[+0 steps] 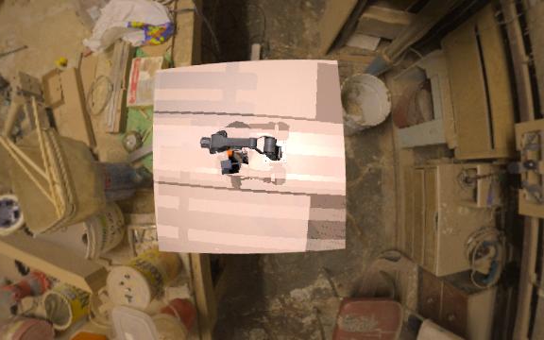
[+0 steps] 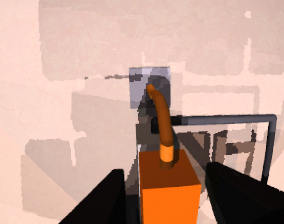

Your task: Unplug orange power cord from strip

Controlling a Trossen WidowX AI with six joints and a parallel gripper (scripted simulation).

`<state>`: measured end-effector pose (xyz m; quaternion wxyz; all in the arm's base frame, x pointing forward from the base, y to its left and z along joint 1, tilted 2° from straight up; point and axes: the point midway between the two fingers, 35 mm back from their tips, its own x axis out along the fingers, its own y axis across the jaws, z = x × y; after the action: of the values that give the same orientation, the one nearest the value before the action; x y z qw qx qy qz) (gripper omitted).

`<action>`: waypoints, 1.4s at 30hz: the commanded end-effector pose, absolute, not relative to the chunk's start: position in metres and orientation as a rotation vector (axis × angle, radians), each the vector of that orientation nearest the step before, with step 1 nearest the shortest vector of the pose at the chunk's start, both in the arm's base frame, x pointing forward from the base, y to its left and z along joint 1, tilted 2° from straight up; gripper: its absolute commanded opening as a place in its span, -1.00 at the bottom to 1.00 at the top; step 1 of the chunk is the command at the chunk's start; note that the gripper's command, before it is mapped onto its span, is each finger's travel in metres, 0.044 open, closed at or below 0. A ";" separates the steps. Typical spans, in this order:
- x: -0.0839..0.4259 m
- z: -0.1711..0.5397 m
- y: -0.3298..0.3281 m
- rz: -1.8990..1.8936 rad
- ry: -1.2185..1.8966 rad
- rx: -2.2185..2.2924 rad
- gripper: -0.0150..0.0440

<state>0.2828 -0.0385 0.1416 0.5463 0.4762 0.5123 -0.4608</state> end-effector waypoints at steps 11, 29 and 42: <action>0.278 0.141 -0.021 -1.098 1.211 1.130 0.05; 0.279 0.132 -0.020 -1.089 1.214 1.130 -0.33; 0.280 0.132 -0.025 -1.090 1.214 1.130 -0.49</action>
<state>0.2788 -0.0205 0.1314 0.5454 0.4771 0.5134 -0.4598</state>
